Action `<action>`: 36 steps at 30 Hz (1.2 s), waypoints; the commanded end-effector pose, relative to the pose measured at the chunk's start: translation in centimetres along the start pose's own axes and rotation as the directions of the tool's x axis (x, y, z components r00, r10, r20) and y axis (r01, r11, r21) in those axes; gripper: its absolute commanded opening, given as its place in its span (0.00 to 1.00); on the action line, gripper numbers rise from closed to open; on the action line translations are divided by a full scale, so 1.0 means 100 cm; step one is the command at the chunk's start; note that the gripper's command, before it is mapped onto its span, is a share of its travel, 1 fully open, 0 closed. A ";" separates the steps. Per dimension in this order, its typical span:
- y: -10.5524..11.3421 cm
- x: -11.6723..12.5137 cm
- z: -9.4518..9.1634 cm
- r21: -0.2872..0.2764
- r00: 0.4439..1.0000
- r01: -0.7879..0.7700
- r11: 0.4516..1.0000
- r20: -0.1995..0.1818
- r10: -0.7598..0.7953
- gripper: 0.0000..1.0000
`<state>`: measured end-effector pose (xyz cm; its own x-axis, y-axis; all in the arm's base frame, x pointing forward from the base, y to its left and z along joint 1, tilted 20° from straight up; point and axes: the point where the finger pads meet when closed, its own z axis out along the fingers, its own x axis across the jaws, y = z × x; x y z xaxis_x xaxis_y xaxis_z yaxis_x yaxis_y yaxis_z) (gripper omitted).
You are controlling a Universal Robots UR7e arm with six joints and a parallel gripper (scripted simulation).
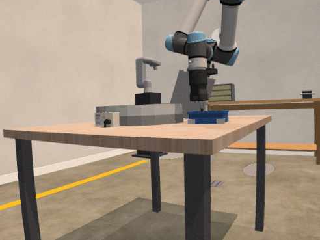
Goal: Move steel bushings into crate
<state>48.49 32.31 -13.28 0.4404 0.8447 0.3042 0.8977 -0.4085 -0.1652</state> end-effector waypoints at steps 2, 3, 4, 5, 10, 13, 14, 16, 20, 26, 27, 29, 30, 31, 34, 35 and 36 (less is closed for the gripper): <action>0.000 0.000 0.000 -0.001 1.000 0.000 1.000 -0.001 0.000 0.00; 0.000 0.000 0.001 -0.001 1.000 0.000 1.000 -0.001 0.000 0.00; 0.000 0.000 0.002 -0.001 1.000 0.000 1.000 -0.001 0.000 0.00; 0.000 0.000 0.002 -0.001 1.000 0.000 1.000 -0.001 0.000 0.00; 0.000 0.000 0.003 -0.001 1.000 0.000 1.000 -0.001 0.000 0.00; 0.000 0.000 0.003 -0.001 1.000 0.000 1.000 -0.001 0.000 0.00; 0.000 0.000 0.003 -0.001 1.000 0.000 1.000 -0.001 0.000 0.00; 0.000 0.000 0.003 -0.001 1.000 0.000 1.000 -0.001 0.000 0.00; 0.000 0.000 0.003 -0.001 1.000 0.000 1.000 -0.001 0.000 0.47; 0.000 0.000 0.003 -0.001 1.000 0.000 1.000 -0.001 0.000 0.47; 0.000 0.000 0.003 -0.001 1.000 0.000 1.000 -0.001 0.000 0.47; 0.000 0.000 0.003 -0.001 1.000 0.000 1.000 -0.001 0.000 0.47; 0.000 0.000 0.003 -0.001 1.000 0.000 1.000 -0.001 0.000 0.47; 0.000 0.000 0.003 -0.001 1.000 0.000 1.000 -0.001 0.000 0.47; 0.000 0.000 0.003 -0.001 1.000 0.000 1.000 -0.001 0.000 0.47; 0.000 0.000 0.003 -0.001 1.000 0.000 1.000 -0.001 0.000 0.47; 0.000 0.000 0.003 -0.001 1.000 0.000 1.000 -0.001 0.000 0.47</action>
<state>48.48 32.44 -13.63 0.4404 0.8447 0.3043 0.8977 -0.4086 -0.1650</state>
